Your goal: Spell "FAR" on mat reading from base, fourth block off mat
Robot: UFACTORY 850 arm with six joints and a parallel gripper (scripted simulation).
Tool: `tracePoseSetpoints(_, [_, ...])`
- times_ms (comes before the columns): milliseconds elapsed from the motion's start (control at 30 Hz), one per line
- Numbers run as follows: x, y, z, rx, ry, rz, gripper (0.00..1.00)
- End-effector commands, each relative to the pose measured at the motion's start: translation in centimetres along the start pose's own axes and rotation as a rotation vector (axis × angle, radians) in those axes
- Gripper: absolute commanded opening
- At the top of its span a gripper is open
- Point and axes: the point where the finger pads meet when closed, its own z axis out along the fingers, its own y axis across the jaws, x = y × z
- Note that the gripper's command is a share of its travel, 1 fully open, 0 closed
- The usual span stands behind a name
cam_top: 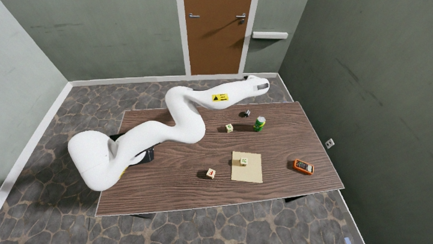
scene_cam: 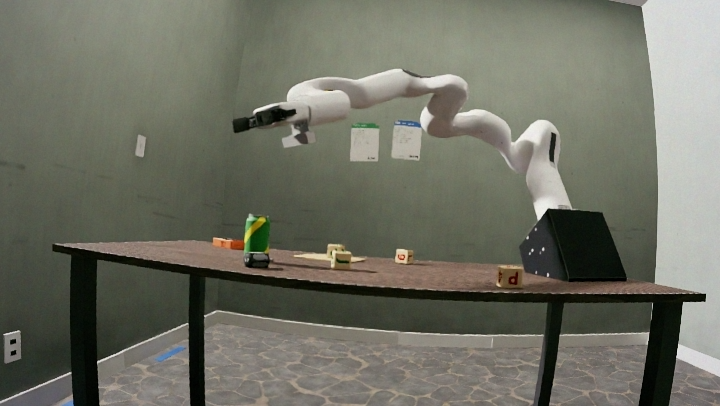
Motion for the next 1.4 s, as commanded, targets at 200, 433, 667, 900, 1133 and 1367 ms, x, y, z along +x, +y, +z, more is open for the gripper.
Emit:
tracePoseSetpoints(200, [-0.2,-0.1,-0.1,0.001,-0.003,-0.001,1.00])
tracePoseSetpoints(433, [-0.2,-0.1,-0.1,0.001,-0.003,-0.001,1.00])
tracePoseSetpoints(667, [0.8,3.8,0.7,-0.014,0.061,0.046,1.00])
tracePoseSetpoints(900, [3.7,12.4,1.4,-0.038,0.217,0.136,1.00])
tracePoseSetpoints(1133, [7.0,20.0,0.6,-0.045,0.369,0.199,1.00])
tracePoseSetpoints(1367, [10.4,26.7,-1.1,-0.036,0.517,0.242,1.00])
